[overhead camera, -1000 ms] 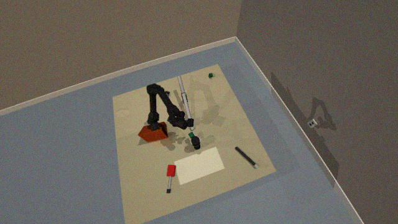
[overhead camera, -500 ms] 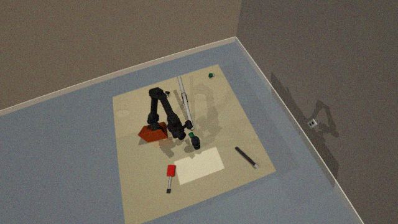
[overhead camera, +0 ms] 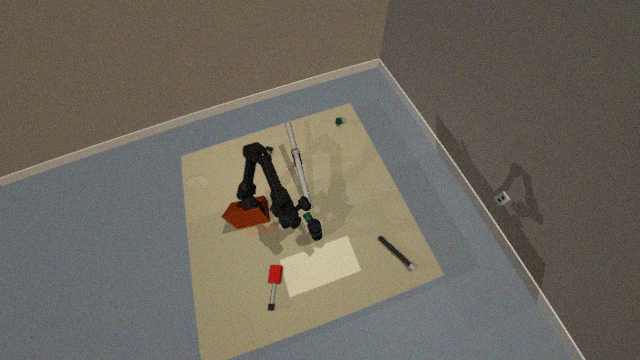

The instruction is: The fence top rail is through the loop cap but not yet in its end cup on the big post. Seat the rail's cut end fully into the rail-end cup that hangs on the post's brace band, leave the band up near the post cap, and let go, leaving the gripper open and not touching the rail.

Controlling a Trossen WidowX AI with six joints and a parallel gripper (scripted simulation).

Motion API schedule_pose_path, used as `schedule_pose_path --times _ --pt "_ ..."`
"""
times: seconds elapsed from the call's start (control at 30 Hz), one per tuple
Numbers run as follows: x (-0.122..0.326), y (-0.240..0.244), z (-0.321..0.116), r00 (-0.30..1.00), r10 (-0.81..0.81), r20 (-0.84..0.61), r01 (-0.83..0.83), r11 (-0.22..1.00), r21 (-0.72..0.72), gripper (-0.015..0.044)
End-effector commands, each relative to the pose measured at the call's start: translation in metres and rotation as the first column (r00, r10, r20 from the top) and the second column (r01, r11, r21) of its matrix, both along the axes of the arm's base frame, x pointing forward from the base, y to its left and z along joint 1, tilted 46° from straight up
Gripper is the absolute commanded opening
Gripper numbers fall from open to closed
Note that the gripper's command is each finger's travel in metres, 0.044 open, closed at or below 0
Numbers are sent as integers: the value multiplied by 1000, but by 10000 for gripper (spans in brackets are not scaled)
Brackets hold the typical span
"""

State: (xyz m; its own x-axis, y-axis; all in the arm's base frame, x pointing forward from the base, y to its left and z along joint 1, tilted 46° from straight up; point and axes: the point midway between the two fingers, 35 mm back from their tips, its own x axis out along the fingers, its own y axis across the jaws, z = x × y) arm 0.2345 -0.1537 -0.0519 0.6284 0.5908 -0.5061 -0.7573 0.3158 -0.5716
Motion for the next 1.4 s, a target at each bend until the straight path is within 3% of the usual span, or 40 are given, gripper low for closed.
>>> schedule_pose_path --times 0.0,1.37 --pt "0 31 -22 1000 6 -11 -5 999 31 440" --pt "36 64 -52 1000 4 -14 -3 1000 29 440"
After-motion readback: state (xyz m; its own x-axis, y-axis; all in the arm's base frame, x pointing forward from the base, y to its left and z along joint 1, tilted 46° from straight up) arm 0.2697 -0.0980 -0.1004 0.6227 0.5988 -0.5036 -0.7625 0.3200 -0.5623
